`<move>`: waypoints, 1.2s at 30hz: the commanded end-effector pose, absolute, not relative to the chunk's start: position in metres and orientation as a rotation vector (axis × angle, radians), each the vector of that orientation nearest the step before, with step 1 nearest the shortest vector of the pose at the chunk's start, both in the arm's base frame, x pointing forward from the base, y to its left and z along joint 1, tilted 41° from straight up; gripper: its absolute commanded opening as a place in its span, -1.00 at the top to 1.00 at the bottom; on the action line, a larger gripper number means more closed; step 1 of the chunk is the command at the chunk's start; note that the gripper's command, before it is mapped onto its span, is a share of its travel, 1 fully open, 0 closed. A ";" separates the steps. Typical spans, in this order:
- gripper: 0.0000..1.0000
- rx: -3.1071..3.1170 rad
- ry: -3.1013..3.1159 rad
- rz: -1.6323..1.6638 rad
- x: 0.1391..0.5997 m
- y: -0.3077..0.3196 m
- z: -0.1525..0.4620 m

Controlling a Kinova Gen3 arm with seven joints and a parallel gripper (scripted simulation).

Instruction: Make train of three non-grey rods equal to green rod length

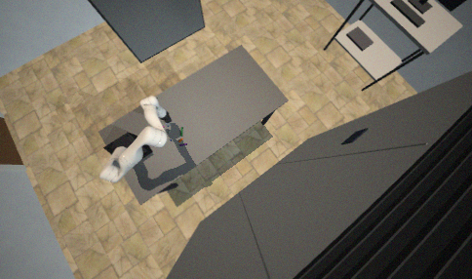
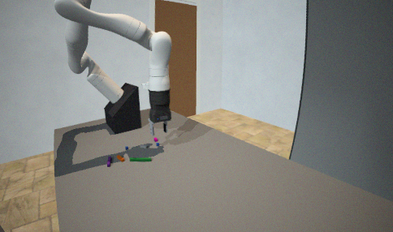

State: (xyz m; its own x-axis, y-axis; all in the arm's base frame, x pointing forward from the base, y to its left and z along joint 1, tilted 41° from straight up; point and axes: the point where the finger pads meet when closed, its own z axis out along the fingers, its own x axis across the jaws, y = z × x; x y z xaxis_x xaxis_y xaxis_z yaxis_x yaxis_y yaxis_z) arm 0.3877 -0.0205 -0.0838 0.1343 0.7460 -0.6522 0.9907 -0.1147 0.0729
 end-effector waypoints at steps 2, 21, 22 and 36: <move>-1.00 2.008 1.523 -0.578 0.380 -0.016 -0.083; -1.00 2.195 1.158 -0.449 0.364 -0.014 -0.082; -1.00 2.199 1.148 -0.445 0.363 -0.014 -0.082; -0.07 2.215 1.111 -0.432 0.362 -0.014 -0.082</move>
State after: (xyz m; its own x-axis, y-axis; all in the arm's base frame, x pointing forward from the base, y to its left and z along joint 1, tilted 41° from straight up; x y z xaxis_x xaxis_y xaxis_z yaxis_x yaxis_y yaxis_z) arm 0.3618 -0.0156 -0.0821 0.5879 0.6023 -0.5399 0.8087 -0.4531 0.3751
